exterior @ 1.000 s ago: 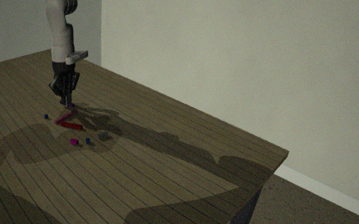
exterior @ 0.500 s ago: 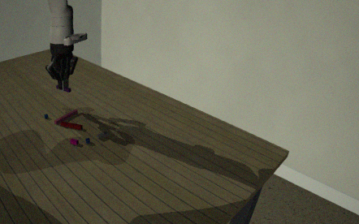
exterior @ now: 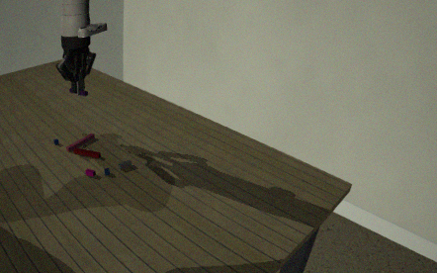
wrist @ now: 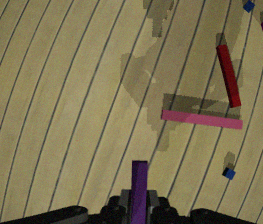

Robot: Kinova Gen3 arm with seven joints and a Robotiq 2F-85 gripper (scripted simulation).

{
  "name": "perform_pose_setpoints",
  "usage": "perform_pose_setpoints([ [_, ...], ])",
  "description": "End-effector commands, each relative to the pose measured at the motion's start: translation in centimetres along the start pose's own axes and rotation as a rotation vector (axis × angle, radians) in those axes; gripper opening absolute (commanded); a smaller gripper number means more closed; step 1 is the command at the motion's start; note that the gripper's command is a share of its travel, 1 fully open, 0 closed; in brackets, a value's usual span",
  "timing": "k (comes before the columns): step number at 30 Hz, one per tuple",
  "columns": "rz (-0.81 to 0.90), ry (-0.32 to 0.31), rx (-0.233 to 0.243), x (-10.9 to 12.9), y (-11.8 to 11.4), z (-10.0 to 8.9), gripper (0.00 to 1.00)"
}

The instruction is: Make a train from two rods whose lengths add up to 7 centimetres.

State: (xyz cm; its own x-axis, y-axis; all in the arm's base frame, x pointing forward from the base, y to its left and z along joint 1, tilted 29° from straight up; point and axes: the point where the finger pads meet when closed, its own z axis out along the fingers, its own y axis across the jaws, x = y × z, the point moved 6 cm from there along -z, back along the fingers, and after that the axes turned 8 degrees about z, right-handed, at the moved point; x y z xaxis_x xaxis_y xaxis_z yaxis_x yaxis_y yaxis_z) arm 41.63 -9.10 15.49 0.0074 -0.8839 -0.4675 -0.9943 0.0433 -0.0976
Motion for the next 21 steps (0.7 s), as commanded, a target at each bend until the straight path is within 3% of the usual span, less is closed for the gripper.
perform_pose_setpoints([
  [1,-0.001,0.001,0.003,0.0,0.0,-0.1,0.05],
  [9,0.151,0.002,0.002,-0.5,2.7,-0.1,0.05],
  [15,0.453,-0.001,0.003,-1.9,8.2,-0.1,0.05],
  [21,0.481,-0.002,0.003,-2.1,8.7,-0.1,0.05],
])
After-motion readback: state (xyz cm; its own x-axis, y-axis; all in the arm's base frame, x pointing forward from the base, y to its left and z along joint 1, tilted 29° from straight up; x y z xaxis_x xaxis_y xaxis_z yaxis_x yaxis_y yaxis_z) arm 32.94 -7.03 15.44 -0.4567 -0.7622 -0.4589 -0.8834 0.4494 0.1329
